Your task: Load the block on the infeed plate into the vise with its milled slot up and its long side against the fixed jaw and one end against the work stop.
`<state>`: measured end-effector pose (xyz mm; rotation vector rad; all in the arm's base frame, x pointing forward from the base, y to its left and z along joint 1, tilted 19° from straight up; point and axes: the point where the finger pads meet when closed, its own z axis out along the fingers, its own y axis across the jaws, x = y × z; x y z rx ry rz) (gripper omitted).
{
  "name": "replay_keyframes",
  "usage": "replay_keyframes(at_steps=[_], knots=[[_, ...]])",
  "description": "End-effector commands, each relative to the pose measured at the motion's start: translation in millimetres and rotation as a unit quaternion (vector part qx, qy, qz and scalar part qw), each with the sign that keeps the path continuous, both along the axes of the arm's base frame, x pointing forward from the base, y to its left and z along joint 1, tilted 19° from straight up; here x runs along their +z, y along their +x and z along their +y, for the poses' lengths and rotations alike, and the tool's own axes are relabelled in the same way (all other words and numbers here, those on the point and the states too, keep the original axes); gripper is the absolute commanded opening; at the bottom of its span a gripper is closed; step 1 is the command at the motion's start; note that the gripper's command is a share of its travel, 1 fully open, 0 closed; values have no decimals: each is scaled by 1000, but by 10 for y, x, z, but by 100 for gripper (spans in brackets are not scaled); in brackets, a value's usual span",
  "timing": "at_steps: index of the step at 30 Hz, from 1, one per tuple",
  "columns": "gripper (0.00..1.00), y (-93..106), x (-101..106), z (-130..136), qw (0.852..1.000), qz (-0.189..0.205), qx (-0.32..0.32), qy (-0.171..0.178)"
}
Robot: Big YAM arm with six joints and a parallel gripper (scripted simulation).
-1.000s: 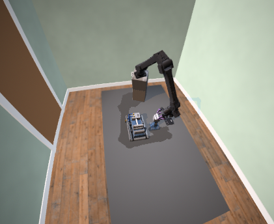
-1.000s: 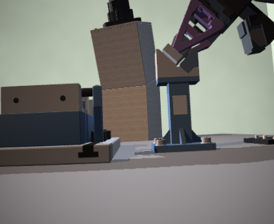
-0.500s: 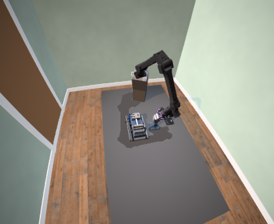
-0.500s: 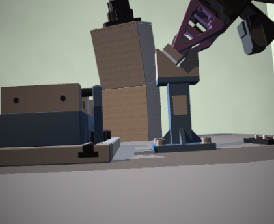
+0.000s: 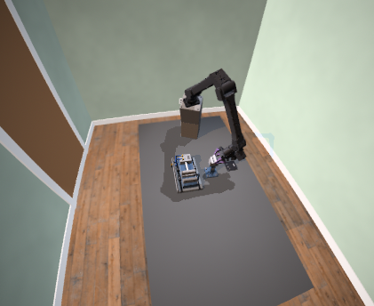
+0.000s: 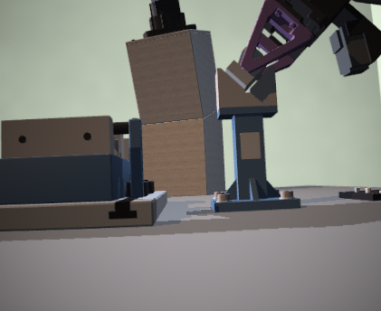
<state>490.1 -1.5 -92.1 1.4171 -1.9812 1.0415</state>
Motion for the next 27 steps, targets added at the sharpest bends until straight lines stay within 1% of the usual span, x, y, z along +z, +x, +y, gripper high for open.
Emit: replay_keyframes(at_steps=[1, 8, 9, 27], knots=[[0, 93, 59, 122, 1000, -13, 7, 0], [0, 93, 59, 122, 1000, -13, 7, 0], [81, 93, 59, 122, 1000, -13, 7, 0], [81, 73, 50, 96, 1000, -11, 5, 0]])
